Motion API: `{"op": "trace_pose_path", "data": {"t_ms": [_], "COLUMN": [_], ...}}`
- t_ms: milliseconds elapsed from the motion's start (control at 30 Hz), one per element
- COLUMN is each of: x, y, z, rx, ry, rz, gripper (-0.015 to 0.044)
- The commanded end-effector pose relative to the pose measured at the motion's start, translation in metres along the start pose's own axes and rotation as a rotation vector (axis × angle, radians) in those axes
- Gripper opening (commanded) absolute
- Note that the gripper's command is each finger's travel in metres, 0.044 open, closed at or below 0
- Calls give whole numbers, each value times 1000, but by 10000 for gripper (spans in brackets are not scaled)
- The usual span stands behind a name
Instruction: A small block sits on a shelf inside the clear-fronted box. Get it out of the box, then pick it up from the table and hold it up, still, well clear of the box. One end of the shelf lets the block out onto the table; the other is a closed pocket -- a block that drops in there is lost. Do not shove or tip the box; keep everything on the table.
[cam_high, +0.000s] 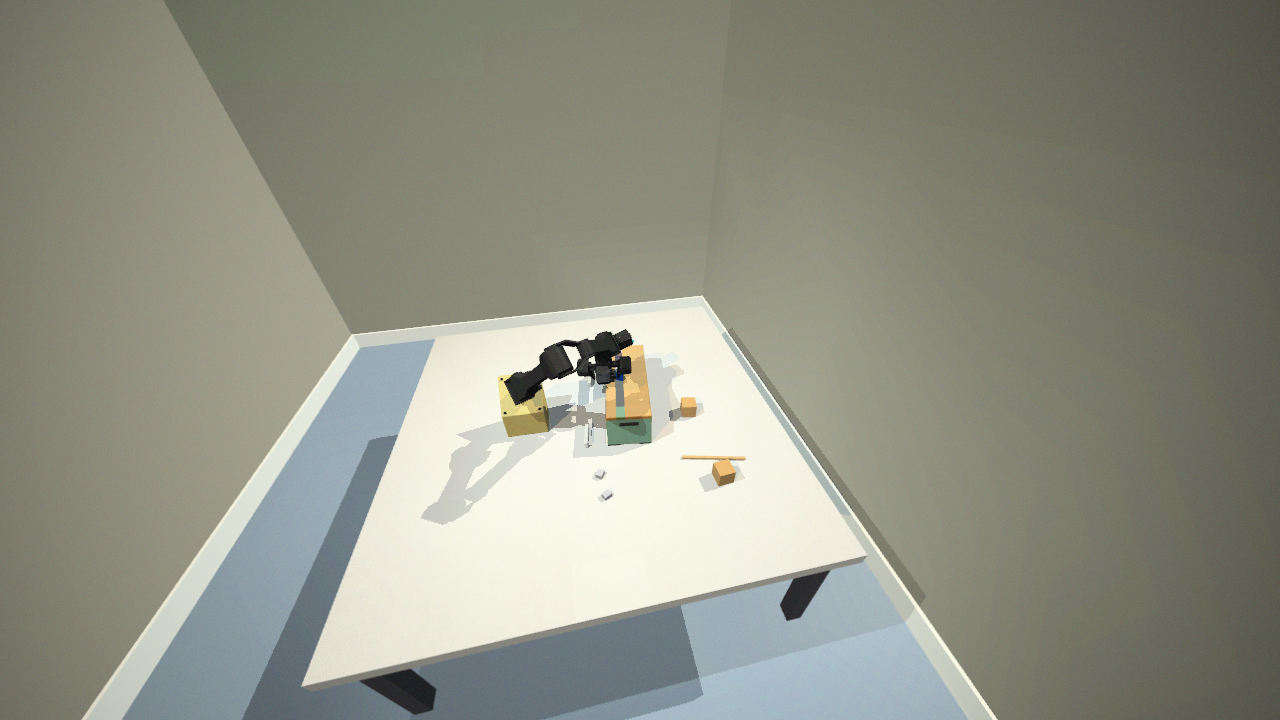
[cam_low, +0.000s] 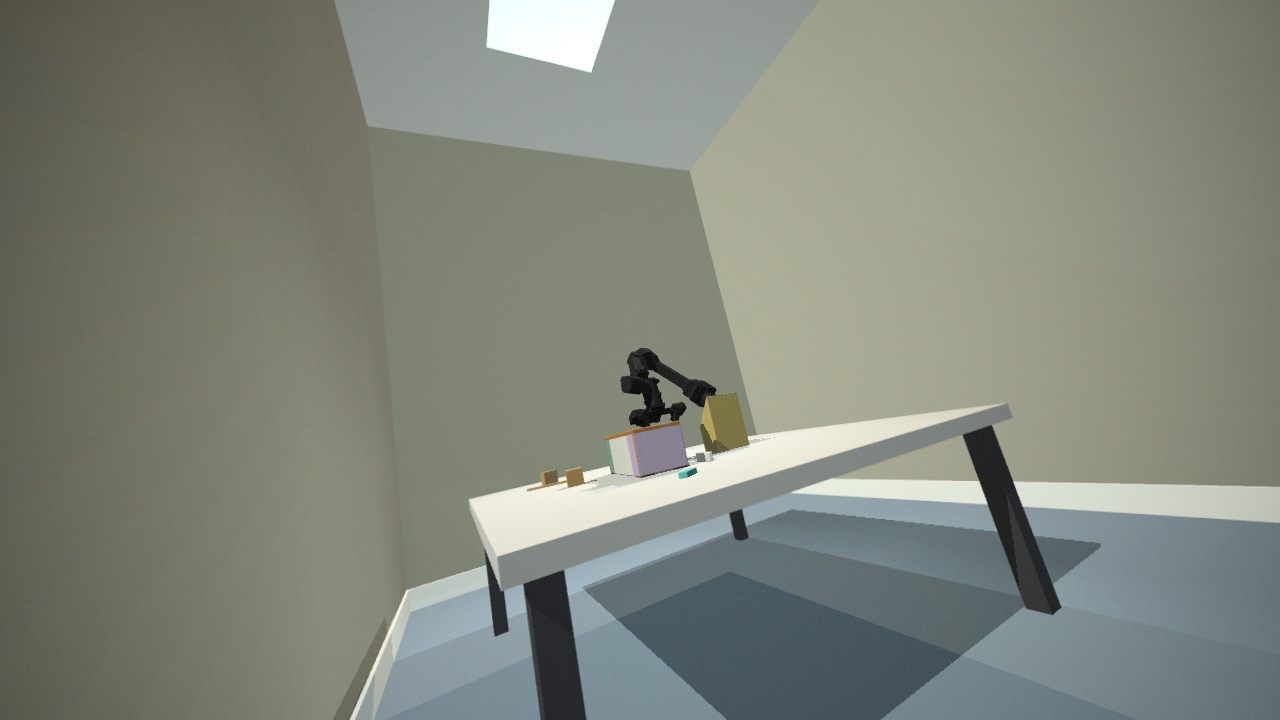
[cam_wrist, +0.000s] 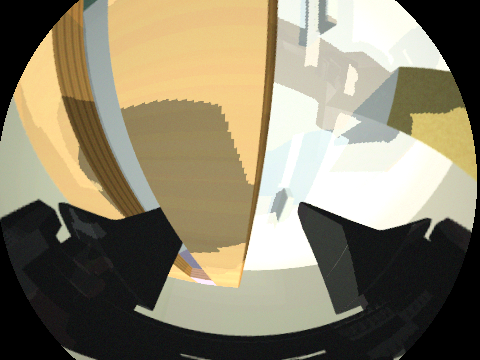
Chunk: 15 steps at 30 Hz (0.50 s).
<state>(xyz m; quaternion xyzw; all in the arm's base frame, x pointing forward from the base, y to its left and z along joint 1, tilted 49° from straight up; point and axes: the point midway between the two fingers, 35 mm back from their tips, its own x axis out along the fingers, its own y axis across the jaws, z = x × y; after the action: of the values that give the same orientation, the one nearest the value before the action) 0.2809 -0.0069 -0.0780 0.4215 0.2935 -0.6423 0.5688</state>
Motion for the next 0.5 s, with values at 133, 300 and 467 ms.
{"op": "trace_pose_path", "data": {"t_ms": [133, 300, 467], "x": [4, 6, 7], "y": [-1, -1, -1], "z": [-9, -14, -18], "rx": [2, 2, 2], "ry": [3, 3, 4], "rz": [-4, -4, -4], "gripper": [400, 400, 400]}}
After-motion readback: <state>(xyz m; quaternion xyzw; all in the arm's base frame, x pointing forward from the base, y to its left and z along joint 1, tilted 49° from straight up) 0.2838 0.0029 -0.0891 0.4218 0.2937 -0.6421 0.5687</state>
